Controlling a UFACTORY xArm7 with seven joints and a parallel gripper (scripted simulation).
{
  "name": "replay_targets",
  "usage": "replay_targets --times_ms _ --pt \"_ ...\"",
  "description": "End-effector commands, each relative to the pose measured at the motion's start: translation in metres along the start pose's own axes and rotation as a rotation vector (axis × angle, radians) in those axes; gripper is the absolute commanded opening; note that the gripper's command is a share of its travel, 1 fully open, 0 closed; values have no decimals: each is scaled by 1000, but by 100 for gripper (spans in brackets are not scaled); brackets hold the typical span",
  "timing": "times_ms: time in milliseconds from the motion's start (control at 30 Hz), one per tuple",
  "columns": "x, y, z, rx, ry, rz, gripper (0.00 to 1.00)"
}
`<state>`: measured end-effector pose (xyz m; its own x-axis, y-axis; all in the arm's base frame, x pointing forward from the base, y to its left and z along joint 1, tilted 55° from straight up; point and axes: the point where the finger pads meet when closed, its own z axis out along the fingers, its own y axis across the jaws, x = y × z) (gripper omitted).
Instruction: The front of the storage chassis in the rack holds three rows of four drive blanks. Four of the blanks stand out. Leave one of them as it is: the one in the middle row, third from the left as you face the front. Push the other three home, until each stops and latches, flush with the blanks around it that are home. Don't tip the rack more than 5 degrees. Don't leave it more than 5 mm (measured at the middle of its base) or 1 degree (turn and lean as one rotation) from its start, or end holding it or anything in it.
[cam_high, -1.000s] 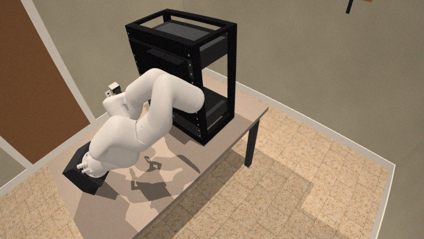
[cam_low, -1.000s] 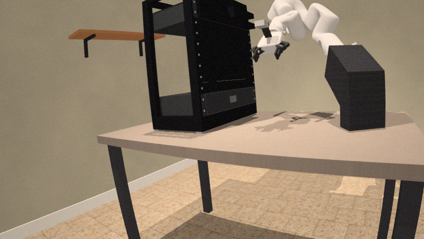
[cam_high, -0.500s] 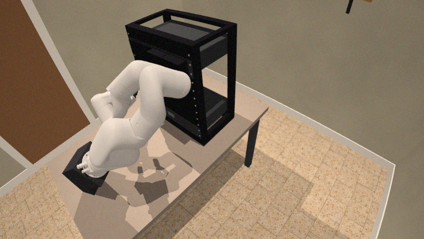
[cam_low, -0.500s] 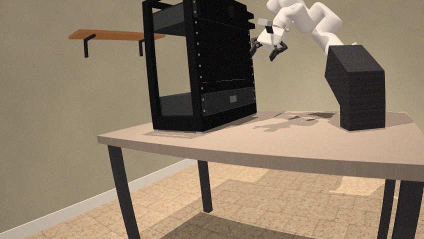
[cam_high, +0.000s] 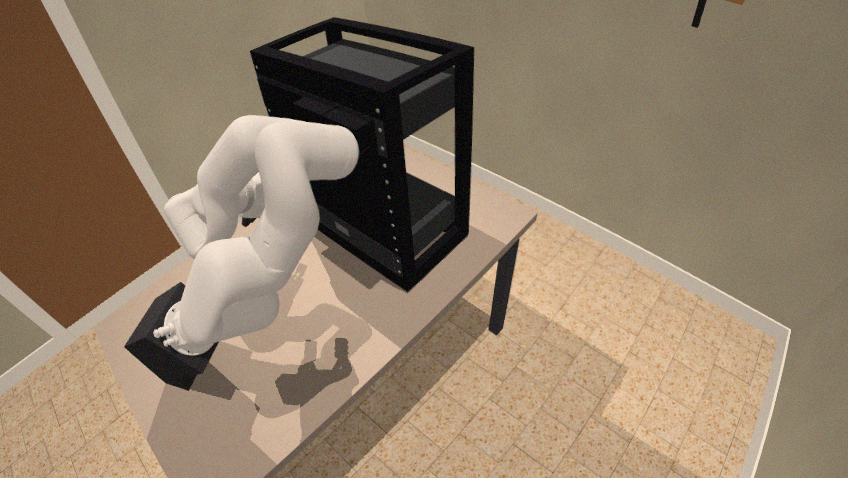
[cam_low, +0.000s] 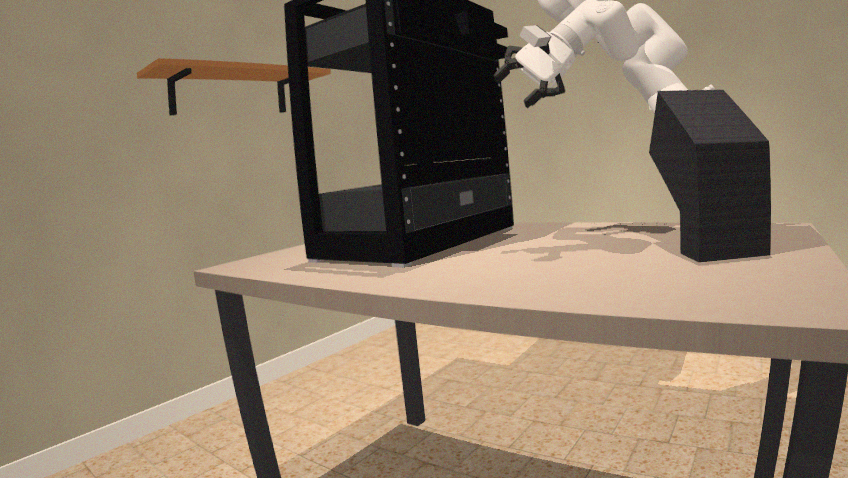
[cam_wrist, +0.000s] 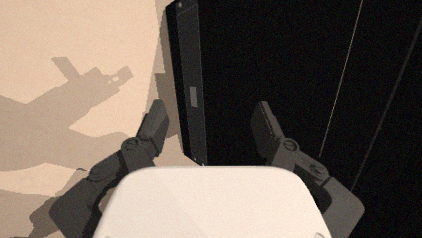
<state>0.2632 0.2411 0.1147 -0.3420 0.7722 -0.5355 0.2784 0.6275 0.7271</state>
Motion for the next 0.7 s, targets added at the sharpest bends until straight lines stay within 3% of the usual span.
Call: replay_targets --times_ms 0,433,500,667 --pt "-9 19 -14 -98 -51 -46 100" --pt "-34 79 -81 -432 -218 -179 100" --pt "-34 79 -81 -432 -218 -179 100" --pt "-41 93 -107 -531 -272 -208 100"
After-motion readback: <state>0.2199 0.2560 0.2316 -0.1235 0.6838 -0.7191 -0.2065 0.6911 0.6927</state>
